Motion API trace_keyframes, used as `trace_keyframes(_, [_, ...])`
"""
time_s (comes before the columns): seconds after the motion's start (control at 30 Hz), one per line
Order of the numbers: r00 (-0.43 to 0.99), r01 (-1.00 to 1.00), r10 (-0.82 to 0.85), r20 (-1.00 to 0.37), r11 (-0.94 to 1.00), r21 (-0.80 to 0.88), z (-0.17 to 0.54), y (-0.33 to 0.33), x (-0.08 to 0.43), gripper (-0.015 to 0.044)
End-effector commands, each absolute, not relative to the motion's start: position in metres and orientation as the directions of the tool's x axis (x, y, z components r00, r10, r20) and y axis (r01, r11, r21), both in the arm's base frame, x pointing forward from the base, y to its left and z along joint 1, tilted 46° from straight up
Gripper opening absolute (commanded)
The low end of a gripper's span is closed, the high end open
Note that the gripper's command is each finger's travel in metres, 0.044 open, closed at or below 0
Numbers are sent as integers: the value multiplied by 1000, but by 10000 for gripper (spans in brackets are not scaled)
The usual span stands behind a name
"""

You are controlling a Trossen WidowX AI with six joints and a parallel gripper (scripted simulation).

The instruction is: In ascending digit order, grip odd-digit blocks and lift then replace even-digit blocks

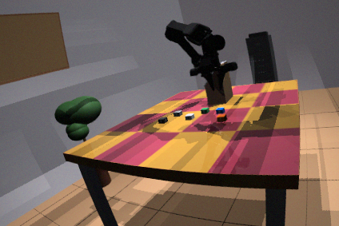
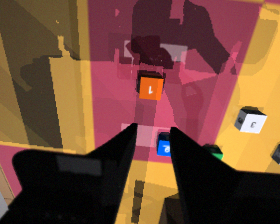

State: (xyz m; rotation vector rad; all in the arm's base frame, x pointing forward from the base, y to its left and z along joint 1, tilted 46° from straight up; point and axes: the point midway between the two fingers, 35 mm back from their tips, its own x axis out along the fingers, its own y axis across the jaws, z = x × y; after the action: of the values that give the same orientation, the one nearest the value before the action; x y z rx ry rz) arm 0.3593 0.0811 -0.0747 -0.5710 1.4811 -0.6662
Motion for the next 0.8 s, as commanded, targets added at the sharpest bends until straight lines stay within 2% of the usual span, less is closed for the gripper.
trace_keyframes(0.0, [-27,60,-707,-707,705,-707,-74,82,360,120])
trace_keyframes(0.23, [-26,57,-703,-710,708,-703,-23,37,356,120])
trace_keyframes(0.47, [-29,57,-711,-703,701,-711,41,-31,324,120])
trace_keyframes(0.67, [-30,57,-712,-701,699,-713,46,-37,319,120])
trace_keyframes(0.77, [-29,57,-711,-703,701,-711,29,-54,321,199])
